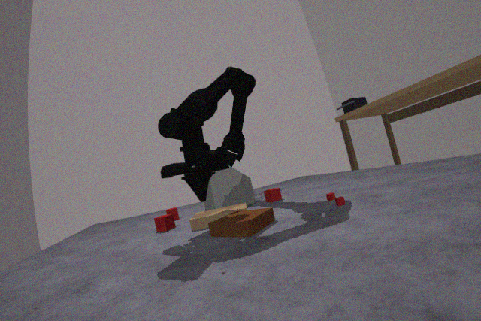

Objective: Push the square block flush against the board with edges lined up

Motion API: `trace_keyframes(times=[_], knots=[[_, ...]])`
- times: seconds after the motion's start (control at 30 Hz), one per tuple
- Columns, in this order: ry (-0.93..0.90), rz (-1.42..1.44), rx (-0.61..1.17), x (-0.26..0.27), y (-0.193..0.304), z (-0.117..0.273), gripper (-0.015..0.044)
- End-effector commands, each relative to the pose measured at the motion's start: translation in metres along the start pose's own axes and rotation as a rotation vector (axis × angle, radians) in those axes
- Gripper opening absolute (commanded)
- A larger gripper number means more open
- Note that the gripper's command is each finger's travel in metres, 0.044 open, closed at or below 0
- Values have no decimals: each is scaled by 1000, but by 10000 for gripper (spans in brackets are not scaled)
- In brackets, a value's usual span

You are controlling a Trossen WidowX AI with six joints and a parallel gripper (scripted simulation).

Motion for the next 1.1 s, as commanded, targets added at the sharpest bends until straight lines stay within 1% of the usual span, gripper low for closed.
trace_keyframes(times=[0.0, 0.27, 0.53, 0.7, 0.83, 1.07], knots=[[0, 134, -6, 25, -15, 2, 0], [-10, 405, -12, 78, -39, 0, 0], [-29, 655, -22, 127, -51, -4, 0], [-30, 660, -23, 128, -51, -7, 0], [-32, 660, -24, 131, -52, -56, 0], [-32, 660, -24, 130, -50, -59, 0]])
Point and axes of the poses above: the point midway between the two fingers, 35 mm back from their tips, its own z axis back along the fingers, its own x axis across the jaws, y = z × x, the point moved 10 cm from there along z, back along the fingers, and after that the axes turned 9 degrees about -z, right-handed, at the moved point
